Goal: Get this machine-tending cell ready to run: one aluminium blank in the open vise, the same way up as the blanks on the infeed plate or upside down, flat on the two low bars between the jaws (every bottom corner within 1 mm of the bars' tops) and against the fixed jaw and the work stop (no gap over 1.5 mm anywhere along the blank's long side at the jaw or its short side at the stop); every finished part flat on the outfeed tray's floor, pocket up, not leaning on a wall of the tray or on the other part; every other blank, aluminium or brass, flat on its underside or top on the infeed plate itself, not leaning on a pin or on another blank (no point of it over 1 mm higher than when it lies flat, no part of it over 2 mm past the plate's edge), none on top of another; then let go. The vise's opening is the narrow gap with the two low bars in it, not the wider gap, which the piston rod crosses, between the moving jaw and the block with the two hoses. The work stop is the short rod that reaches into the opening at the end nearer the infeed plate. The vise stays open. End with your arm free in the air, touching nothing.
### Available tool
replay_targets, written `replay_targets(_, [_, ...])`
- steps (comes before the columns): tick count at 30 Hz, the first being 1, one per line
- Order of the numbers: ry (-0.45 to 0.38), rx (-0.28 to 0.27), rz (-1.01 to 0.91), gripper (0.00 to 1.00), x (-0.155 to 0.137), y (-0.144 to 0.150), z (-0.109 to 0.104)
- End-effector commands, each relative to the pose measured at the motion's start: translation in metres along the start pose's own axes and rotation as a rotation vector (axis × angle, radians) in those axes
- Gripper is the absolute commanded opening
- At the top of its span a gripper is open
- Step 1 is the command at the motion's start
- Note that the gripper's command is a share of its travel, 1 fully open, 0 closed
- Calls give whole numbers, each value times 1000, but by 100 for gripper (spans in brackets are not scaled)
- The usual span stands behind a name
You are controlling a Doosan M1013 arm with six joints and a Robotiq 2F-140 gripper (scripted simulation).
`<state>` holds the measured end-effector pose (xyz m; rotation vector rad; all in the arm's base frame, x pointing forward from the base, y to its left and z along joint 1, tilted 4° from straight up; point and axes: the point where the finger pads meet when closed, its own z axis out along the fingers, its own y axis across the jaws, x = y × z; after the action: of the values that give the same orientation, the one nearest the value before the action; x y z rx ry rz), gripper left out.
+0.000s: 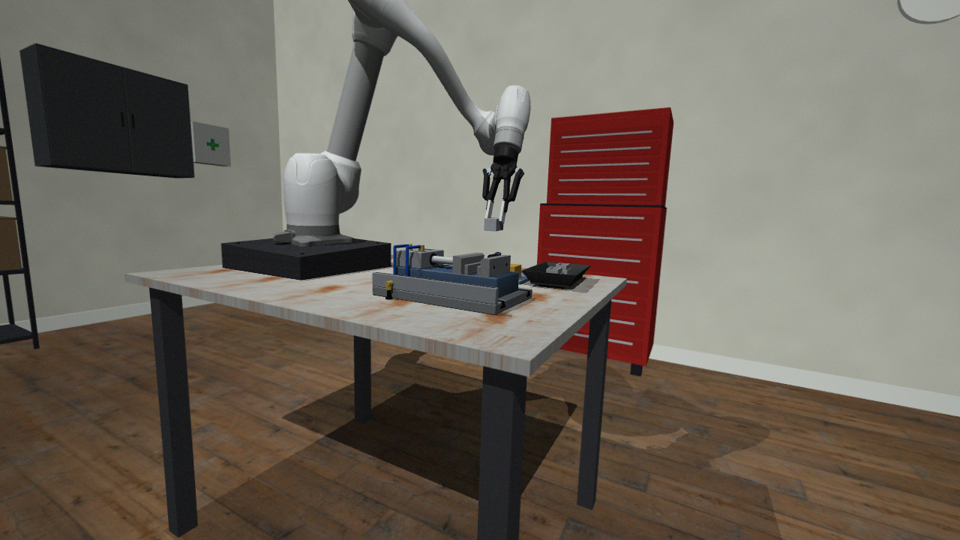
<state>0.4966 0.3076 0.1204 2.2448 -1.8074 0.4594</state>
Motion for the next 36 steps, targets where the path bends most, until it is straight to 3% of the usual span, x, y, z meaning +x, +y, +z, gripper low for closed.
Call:
replay_targets(1, [24,6,2,0,0,-1,-1])
replay_targets(36, [41,10,4,0,0,-2,-2])
